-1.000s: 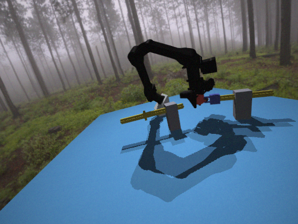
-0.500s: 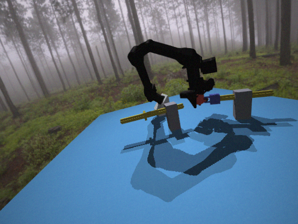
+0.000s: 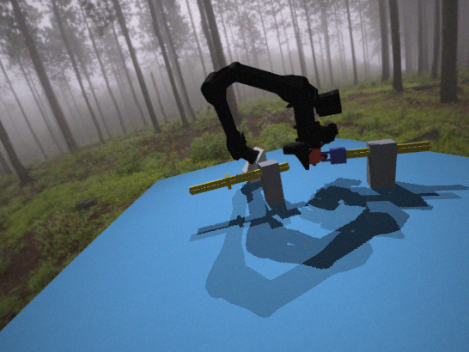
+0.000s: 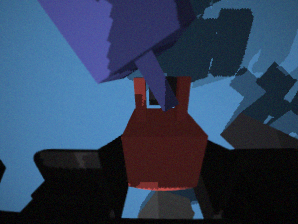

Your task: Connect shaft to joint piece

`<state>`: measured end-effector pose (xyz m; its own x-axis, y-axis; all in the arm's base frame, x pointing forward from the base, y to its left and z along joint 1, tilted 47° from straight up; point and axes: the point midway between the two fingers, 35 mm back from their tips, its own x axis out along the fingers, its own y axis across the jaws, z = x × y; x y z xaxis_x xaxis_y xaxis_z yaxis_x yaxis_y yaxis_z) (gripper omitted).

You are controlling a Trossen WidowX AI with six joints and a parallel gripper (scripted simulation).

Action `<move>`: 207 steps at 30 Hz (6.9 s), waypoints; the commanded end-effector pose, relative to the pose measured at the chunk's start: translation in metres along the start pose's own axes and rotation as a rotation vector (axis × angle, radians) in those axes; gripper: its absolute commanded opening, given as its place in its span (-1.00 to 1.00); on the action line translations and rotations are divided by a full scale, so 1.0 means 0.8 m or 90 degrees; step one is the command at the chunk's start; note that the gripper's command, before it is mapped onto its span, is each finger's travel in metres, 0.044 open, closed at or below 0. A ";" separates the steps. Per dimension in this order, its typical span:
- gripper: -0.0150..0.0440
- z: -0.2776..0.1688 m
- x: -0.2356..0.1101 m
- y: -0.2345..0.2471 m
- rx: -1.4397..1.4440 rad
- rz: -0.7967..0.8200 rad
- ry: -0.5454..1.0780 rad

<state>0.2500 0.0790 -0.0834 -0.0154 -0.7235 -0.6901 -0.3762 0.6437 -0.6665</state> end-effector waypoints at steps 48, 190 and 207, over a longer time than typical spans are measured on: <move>-0.49 0.000 0.000 0.000 0.000 0.000 0.000; 1.00 0.034 -0.062 -0.051 -0.533 0.000 -0.007; 1.00 0.037 -0.145 -0.050 -0.161 0.007 -0.026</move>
<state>0.2949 0.1339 0.0046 0.0132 -0.7100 -0.7041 -0.6907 0.5027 -0.5199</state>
